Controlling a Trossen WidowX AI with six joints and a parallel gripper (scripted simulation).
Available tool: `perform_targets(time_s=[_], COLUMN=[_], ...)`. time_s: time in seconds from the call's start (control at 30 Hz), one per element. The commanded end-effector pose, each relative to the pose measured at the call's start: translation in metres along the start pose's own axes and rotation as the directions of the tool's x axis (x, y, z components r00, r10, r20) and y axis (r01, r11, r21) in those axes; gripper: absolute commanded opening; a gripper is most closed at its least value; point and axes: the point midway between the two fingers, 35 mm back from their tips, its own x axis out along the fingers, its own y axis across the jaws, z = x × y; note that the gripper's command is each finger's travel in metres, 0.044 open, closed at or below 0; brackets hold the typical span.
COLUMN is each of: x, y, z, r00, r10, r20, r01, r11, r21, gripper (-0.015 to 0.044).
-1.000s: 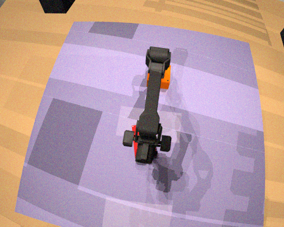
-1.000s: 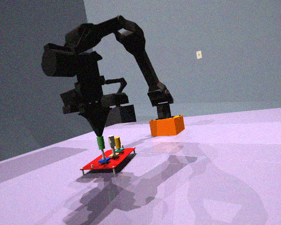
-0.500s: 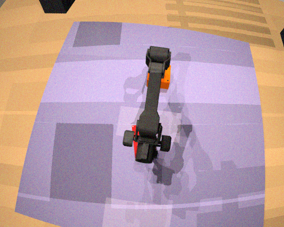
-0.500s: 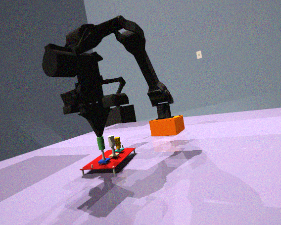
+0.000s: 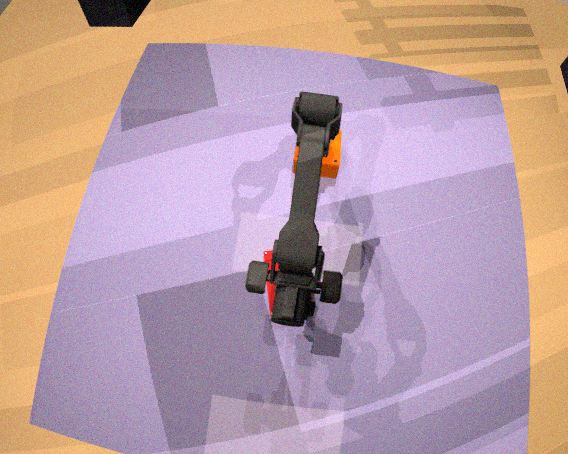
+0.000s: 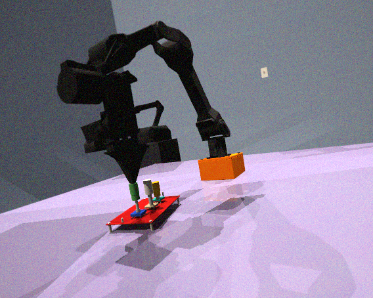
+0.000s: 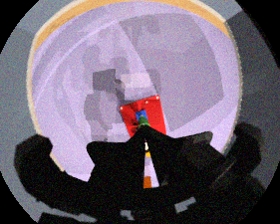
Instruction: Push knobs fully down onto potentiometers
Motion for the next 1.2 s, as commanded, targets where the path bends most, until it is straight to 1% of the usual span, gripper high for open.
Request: perform_targets(time_s=[0.0,1.17], x=[0.014,0.0226], y=[-0.0006,-0.0006], z=[0.0002,0.0001], r00=[1.0,1.0], r10=[-0.003,-0.003], r20=[-0.008,-0.008], r01=[0.003,0.003], r11=[1.0,1.0], r21=[0.001,0.001], gripper=[0.0,0.0])
